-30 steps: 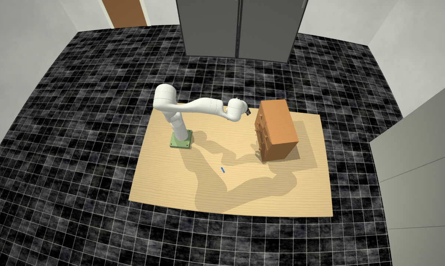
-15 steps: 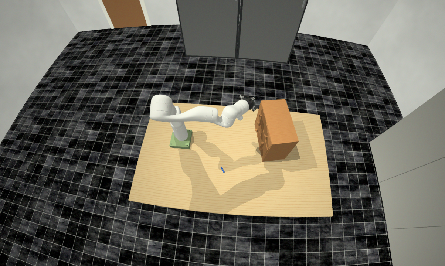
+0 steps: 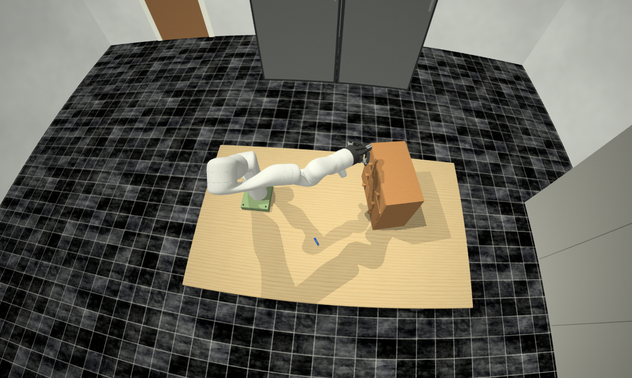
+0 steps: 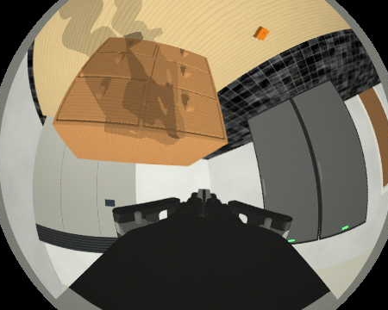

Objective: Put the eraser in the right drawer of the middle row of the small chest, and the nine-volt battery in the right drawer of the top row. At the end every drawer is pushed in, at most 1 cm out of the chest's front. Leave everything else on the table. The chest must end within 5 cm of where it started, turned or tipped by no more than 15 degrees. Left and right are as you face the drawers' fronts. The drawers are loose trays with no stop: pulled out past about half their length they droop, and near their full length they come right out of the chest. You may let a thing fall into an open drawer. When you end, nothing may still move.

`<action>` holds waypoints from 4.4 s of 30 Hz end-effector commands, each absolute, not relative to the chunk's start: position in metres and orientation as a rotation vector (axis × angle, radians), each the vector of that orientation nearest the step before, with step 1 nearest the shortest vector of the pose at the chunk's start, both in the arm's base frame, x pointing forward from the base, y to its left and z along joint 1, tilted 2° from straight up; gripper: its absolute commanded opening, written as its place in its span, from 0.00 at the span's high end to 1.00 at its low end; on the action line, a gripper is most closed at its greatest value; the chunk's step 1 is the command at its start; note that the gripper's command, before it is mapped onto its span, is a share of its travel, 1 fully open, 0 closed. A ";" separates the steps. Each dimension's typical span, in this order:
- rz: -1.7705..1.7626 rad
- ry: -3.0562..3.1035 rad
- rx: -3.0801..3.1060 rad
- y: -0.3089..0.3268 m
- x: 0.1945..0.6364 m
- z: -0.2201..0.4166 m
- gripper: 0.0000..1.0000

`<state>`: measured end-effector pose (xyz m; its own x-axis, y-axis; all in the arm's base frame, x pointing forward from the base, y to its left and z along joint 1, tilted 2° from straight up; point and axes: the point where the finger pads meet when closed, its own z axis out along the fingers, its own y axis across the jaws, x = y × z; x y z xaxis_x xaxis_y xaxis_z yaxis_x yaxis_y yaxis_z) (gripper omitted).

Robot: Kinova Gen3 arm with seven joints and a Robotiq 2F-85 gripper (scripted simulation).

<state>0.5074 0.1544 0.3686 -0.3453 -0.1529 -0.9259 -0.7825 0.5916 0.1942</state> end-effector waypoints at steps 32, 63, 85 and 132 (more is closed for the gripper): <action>0.366 1.979 -0.424 0.025 0.516 0.272 1.00; 0.273 2.084 -0.392 -0.001 0.491 0.233 1.00; 0.272 2.084 -0.392 -0.002 0.491 0.233 0.67; 0.272 2.084 -0.392 0.024 0.550 0.211 0.67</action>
<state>0.5500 0.0235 0.2104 -0.4870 -0.1665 -0.8574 -0.3805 0.9241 0.0367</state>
